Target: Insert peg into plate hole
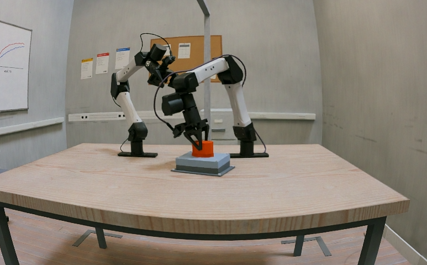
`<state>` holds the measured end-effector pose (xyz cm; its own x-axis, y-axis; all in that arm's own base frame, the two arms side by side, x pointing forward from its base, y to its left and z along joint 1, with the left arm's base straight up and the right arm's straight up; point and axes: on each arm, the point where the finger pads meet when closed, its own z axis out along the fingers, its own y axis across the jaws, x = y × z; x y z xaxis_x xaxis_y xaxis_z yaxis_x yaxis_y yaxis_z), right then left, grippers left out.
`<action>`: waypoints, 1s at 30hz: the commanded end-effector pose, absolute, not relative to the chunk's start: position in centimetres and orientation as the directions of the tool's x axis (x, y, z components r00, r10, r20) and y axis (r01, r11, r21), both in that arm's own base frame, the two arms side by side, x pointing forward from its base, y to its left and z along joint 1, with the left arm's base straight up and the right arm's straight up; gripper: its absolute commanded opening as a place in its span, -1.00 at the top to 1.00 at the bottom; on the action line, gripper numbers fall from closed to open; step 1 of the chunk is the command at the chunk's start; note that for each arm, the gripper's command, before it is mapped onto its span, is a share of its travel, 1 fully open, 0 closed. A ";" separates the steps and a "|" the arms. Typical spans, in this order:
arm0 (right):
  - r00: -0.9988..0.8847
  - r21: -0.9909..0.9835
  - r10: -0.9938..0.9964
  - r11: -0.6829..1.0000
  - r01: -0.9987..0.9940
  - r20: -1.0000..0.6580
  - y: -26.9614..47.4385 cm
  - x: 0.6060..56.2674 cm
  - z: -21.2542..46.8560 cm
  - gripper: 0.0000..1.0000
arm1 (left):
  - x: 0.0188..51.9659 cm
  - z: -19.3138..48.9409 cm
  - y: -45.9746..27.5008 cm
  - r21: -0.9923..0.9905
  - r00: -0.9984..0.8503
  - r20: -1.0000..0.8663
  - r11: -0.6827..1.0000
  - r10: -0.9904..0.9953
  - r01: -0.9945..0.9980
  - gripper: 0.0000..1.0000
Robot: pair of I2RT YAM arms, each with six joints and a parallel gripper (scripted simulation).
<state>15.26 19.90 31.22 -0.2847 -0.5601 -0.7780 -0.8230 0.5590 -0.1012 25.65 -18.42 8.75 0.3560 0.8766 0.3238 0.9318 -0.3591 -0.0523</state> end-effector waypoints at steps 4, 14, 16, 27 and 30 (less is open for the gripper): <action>-0.284 -0.100 -0.551 0.565 -0.819 -0.785 19.7 15.2 31.8 -1.00 | 25.9 8.9 -18.6 -0.051 0.354 0.323 -0.358 0.878 0.932 0.21; -0.284 -0.100 -0.551 0.565 -0.819 -0.785 19.7 15.2 31.8 -1.00 | 25.7 9.4 -19.2 -0.048 0.351 0.314 -0.355 0.882 0.934 -0.39; -0.284 -0.100 -0.551 0.565 -0.819 -0.785 19.7 15.2 31.8 -1.00 | 25.5 10.1 -19.7 -0.055 0.354 0.313 -0.355 0.881 0.933 -0.39; -0.284 -0.100 -0.551 0.565 -0.819 -0.785 19.7 15.2 31.8 -1.00 | 25.6 13.7 -20.1 -0.017 0.343 0.308 -0.356 0.887 0.934 -0.39; -0.284 -0.100 -0.551 0.565 -0.819 -0.785 19.7 15.2 31.8 -1.00 | 25.5 13.5 -19.5 -0.019 0.342 0.317 -0.355 0.884 0.935 -0.39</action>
<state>15.26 19.90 31.22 -0.2848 -0.5601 -0.7779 -0.8230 0.5590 -0.1012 25.74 -20.23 12.47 0.3592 0.8790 0.3136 0.9293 -0.3677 -0.0338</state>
